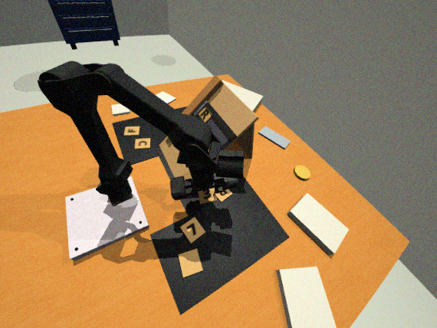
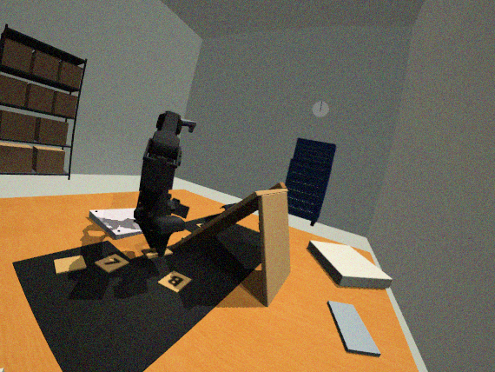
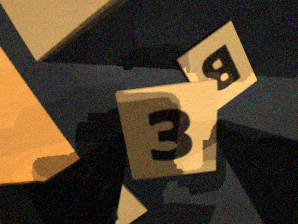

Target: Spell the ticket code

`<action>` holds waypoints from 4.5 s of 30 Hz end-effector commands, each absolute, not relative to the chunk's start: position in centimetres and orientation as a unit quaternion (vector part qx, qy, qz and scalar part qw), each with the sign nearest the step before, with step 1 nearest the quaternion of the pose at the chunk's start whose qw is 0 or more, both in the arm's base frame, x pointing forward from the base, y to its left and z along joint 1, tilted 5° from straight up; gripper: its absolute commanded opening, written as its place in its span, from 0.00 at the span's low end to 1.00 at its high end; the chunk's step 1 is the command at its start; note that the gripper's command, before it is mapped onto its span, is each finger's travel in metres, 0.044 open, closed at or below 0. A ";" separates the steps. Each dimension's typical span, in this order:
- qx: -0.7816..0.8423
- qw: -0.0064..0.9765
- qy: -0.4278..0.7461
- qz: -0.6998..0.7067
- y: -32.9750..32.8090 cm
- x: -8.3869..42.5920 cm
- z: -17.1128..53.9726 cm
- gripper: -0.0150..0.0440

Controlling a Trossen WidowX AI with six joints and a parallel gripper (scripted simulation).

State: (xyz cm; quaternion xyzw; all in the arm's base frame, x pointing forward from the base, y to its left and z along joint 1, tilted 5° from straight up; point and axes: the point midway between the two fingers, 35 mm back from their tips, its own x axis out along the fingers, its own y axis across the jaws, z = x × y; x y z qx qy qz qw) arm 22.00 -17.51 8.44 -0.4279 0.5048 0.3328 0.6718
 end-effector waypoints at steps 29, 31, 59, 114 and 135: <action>-0.079 0.911 0.405 0.004 -20.6 28.0 17.3 0.25; -0.053 0.918 0.393 -0.010 -20.7 28.3 17.9 0.25; 0.046 0.937 0.343 -0.051 -21.0 29.1 20.3 0.25; 0.047 0.937 0.342 -0.051 -18.2 29.5 20.4 0.25; 0.048 0.937 0.342 -0.051 -17.1 29.6 20.5 0.25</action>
